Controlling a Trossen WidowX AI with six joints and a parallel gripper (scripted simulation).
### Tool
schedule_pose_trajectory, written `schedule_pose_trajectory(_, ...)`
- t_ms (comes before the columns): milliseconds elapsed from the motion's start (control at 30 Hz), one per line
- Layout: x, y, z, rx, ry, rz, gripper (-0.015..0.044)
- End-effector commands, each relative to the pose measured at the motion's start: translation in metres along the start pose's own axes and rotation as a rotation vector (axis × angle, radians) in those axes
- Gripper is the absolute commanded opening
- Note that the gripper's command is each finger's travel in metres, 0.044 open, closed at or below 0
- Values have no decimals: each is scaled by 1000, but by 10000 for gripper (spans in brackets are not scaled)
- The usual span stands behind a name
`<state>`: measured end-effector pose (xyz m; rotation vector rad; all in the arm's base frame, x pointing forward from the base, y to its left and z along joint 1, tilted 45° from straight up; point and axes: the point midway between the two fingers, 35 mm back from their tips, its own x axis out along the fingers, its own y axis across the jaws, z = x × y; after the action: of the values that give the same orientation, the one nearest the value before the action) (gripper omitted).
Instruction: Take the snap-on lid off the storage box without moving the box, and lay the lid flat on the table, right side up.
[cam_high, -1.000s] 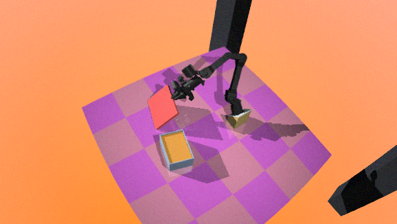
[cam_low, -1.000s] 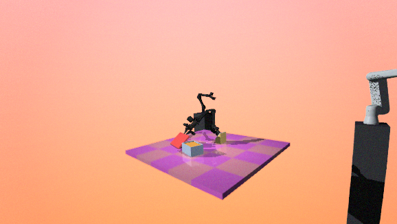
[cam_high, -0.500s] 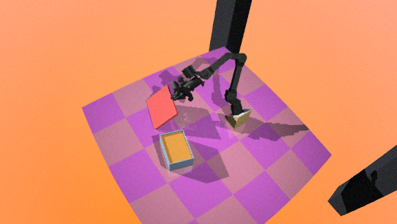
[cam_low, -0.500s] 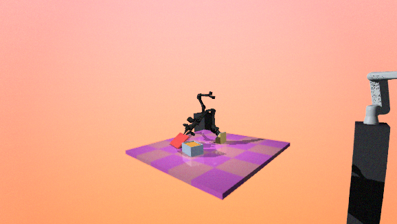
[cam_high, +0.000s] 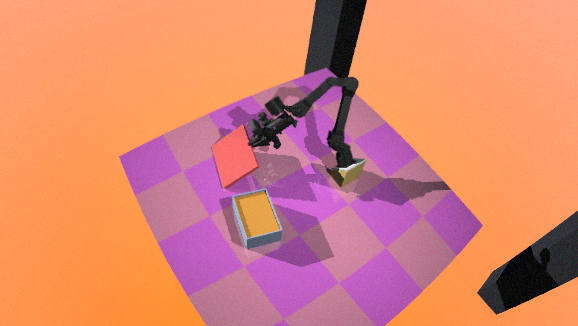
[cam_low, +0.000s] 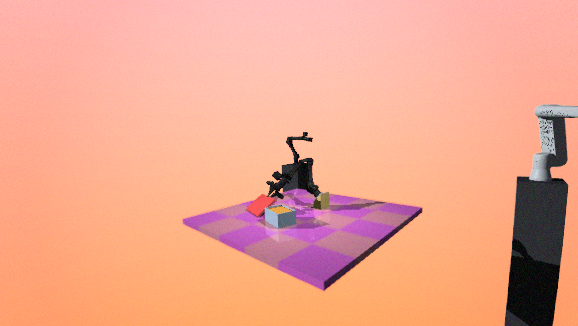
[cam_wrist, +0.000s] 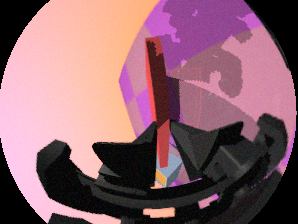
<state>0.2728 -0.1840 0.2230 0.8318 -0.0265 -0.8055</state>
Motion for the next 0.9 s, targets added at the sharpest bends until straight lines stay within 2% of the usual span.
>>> schedule_pose_trajectory(0, 5, -11, -4, -6, 9, -29, 0)
schedule_pose_trajectory(867, 18, -28, -4, -7, 8, -28, 0)
